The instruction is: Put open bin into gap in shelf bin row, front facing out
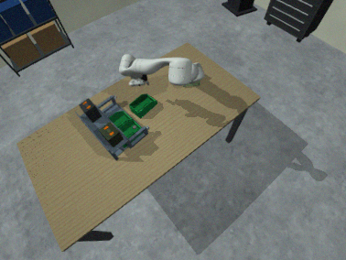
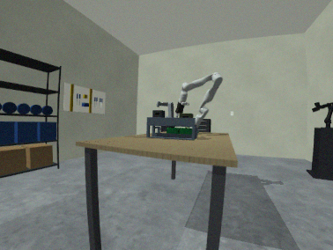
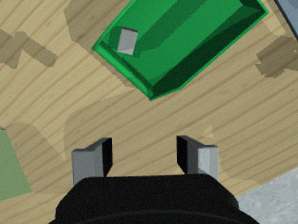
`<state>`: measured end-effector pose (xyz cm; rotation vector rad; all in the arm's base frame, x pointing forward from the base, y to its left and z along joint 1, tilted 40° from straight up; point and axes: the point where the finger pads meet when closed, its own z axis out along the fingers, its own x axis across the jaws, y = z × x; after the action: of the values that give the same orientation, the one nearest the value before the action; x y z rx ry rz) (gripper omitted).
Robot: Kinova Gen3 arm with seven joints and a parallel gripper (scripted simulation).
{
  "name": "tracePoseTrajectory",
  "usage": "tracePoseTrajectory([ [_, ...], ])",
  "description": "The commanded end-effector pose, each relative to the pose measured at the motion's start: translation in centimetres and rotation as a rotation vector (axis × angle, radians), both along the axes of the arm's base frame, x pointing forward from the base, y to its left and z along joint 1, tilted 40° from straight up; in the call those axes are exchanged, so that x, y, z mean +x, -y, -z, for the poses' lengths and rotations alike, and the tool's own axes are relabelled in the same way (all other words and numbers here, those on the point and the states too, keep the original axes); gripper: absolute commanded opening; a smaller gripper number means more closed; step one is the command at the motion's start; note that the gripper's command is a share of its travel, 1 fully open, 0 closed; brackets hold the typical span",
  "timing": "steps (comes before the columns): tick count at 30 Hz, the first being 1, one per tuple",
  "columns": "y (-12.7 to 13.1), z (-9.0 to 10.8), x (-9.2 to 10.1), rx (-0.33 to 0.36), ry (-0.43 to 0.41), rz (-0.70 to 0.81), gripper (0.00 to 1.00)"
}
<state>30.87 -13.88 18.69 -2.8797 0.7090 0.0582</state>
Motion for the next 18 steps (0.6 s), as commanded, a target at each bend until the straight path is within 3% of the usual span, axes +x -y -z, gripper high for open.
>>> tracePoseTrajectory([
  [1, 0.01, -0.15, -0.12, 0.007, 0.000, 0.021, 1.00],
  [18, -0.52, -0.27, -0.12, 0.033, 0.001, 0.062, 1.00],
])
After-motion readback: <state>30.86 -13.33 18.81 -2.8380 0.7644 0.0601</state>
